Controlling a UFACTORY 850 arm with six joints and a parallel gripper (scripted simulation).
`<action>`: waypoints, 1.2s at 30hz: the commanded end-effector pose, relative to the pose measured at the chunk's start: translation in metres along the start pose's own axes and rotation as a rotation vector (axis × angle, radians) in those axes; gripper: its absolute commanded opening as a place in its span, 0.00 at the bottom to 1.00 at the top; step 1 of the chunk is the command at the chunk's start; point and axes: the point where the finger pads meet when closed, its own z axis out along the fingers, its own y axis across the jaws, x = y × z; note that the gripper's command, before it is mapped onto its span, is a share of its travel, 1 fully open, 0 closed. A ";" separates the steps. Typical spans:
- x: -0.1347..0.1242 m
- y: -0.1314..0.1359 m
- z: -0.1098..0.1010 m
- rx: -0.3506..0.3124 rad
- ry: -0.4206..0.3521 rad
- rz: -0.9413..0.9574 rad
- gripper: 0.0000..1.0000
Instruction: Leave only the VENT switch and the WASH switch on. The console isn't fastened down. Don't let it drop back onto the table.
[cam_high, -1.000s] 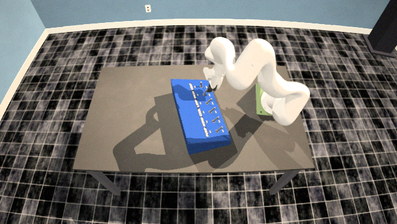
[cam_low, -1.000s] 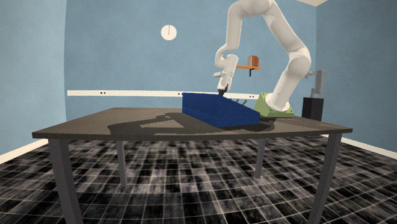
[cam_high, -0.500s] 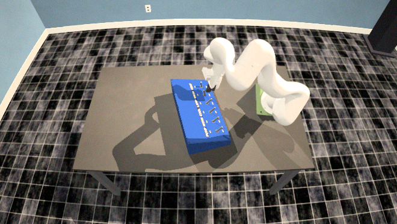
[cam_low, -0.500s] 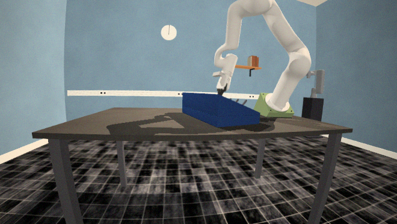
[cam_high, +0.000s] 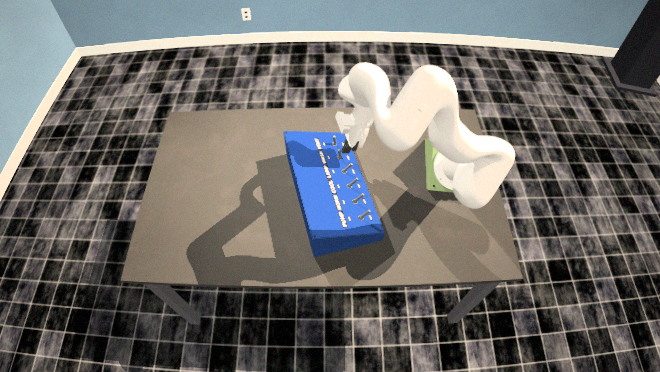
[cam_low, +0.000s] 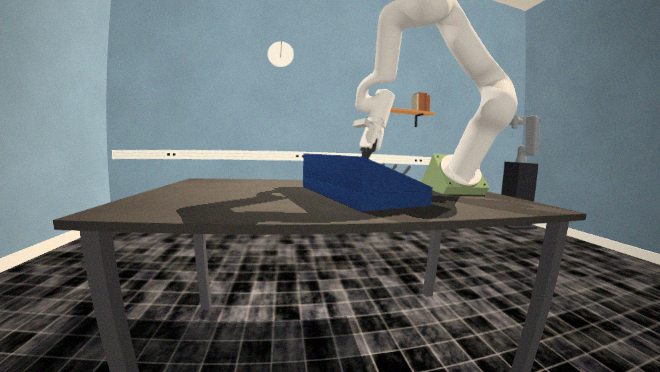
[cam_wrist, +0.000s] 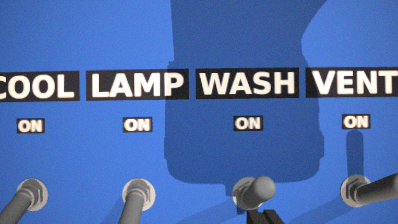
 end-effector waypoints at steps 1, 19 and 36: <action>0.001 0.000 0.000 -0.001 0.001 -0.001 0.00; -0.009 0.000 0.000 -0.001 0.001 -0.001 0.00; -0.012 0.000 -0.026 -0.001 0.001 -0.001 0.00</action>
